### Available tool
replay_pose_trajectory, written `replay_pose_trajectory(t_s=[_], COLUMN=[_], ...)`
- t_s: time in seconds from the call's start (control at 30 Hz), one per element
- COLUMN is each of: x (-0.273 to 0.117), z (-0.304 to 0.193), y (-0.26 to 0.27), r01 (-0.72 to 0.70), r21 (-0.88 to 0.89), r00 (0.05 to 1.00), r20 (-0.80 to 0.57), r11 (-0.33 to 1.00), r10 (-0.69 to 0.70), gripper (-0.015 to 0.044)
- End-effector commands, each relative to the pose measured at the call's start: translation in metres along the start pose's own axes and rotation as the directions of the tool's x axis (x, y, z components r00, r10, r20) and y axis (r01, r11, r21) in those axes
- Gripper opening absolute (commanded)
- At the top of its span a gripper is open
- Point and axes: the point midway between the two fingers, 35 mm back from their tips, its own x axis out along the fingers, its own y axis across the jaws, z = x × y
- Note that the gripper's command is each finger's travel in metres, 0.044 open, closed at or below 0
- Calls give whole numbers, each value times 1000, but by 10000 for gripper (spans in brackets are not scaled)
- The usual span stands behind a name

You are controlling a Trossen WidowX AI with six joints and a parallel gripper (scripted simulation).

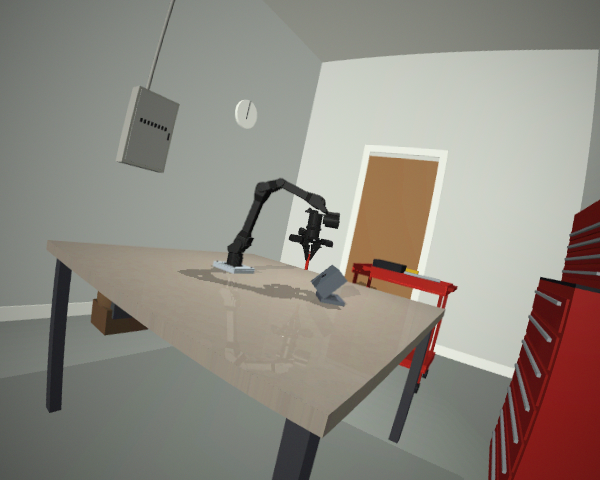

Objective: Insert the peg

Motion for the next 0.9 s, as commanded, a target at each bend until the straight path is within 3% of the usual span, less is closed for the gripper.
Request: replay_pose_trajectory(t_s=[0.0, 0.87], x=[-1, -4], z=[-3, -28], y=[1, 11], r01=[24, 147], r21=[27, 180], r00=[1000, 987], r20=[7, 33], r11=[999, 973], r10=[-24, -155], gripper=[0, 0])
